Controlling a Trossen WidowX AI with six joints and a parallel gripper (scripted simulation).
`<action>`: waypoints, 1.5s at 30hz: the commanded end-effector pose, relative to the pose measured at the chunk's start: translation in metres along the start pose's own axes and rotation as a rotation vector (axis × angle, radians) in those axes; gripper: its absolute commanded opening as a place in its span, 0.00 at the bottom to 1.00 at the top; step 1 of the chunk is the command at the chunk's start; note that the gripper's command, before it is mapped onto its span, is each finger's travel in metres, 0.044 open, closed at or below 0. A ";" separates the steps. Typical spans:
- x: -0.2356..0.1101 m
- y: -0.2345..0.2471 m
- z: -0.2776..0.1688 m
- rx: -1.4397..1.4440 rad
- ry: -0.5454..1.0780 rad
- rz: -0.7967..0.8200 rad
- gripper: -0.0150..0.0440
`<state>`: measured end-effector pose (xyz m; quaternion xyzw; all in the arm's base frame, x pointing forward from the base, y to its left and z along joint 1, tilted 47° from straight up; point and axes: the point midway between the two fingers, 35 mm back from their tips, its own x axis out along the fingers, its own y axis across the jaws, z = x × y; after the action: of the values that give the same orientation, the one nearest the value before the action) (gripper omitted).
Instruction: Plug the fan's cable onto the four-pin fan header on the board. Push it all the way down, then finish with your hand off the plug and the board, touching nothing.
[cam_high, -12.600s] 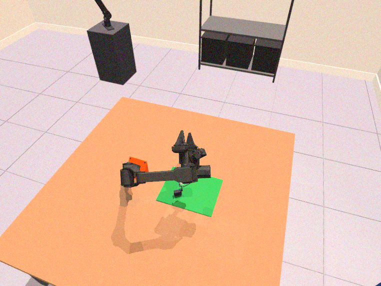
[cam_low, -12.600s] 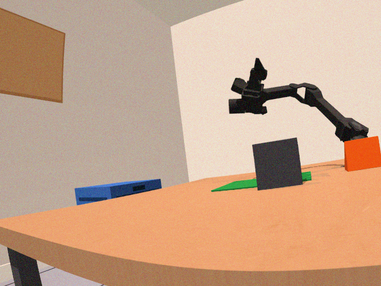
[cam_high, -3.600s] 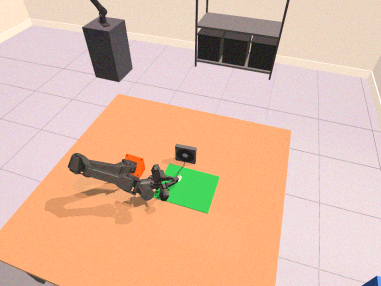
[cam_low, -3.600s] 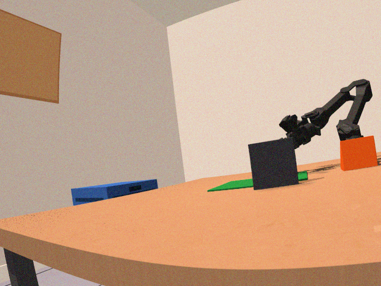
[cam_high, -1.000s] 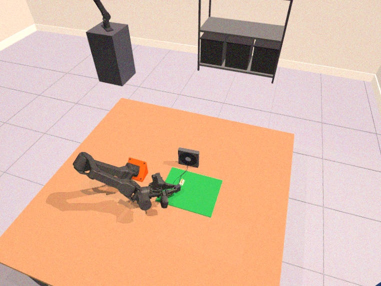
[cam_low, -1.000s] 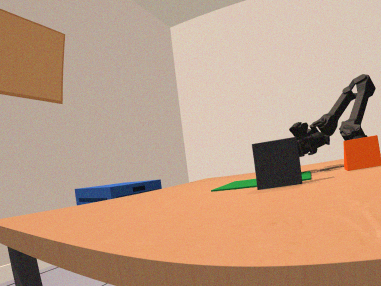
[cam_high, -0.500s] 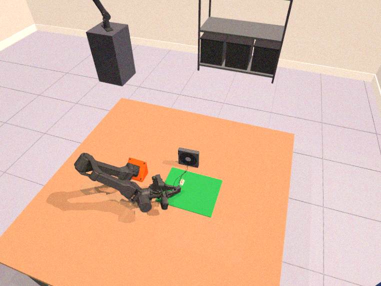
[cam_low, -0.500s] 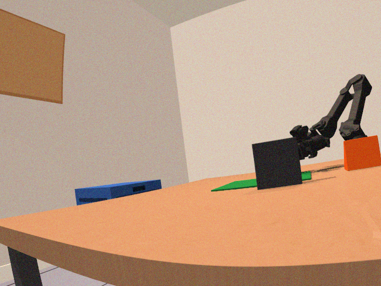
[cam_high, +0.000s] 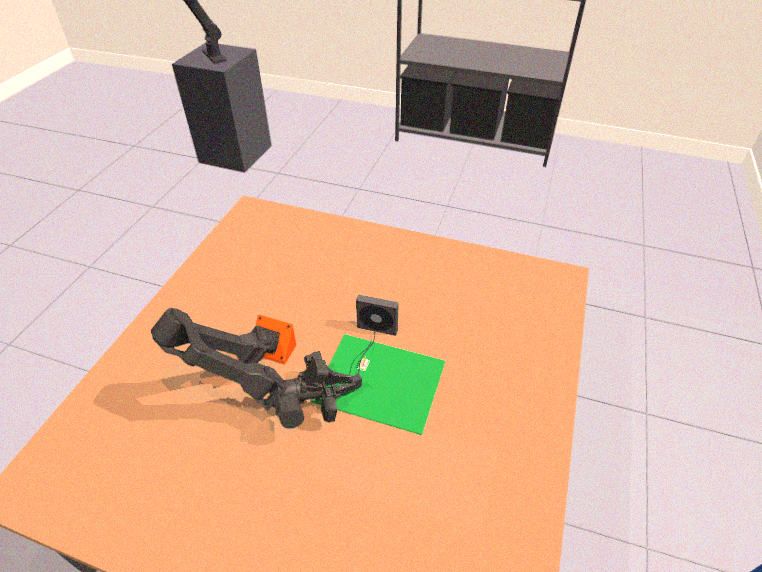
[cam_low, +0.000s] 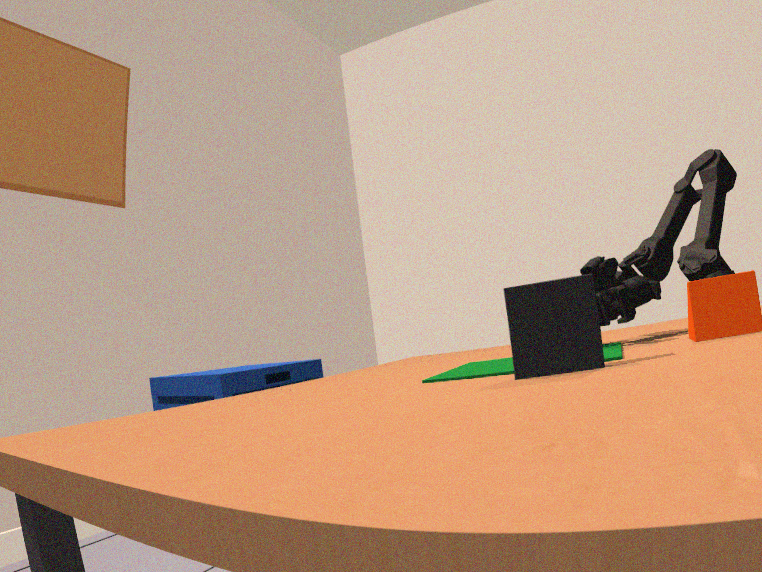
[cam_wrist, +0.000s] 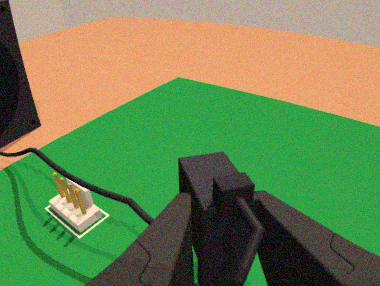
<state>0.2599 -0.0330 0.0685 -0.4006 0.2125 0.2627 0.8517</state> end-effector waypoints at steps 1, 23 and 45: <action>0.001 0.002 -0.004 0.002 -0.002 0.005 0.25; 0.003 0.000 -0.017 0.000 0.001 0.001 0.25; 0.003 0.000 -0.017 0.000 0.001 0.001 0.25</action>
<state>0.2600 -0.0457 0.0565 -0.4016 0.2123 0.2634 0.8510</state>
